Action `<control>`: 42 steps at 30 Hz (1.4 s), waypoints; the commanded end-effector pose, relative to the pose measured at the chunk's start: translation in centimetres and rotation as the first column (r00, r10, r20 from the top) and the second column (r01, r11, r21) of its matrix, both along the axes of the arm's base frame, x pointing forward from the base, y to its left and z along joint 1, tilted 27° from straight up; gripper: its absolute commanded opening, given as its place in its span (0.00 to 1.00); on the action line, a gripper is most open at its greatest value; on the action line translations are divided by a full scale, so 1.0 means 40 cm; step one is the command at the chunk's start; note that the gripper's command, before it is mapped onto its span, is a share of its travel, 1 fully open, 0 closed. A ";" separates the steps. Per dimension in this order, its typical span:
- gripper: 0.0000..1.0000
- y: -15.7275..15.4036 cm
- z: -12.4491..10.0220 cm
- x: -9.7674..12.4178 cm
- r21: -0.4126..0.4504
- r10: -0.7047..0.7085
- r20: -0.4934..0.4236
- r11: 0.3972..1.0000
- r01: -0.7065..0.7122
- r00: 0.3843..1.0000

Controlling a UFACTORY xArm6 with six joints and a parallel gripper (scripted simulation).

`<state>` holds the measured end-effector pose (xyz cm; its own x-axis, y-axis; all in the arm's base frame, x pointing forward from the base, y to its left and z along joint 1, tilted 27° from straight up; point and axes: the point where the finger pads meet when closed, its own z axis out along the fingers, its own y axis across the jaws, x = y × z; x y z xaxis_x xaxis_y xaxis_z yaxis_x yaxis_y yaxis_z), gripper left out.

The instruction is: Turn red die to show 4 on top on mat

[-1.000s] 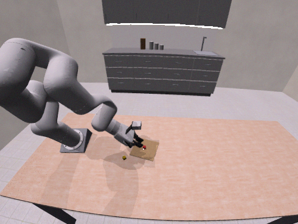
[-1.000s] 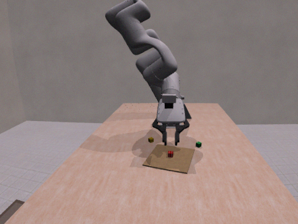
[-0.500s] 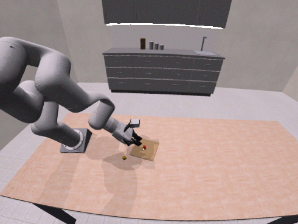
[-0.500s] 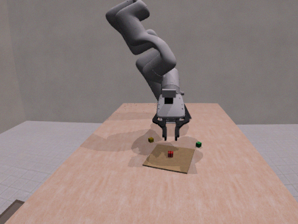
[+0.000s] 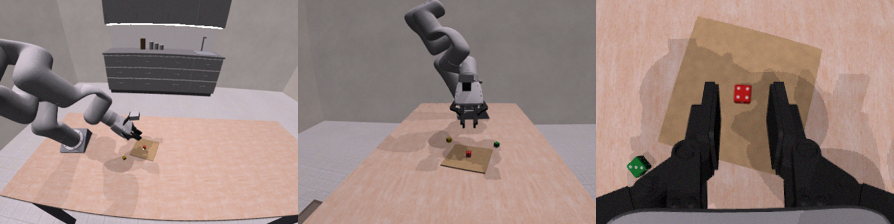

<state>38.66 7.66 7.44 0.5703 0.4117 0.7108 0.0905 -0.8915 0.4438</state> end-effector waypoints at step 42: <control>0.31 -0.051 0.095 0.141 -0.272 -0.438 -0.383 0.895 0.354 0.813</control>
<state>44.08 5.49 11.08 0.9037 0.2159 0.3698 -0.0517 -0.8023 0.5947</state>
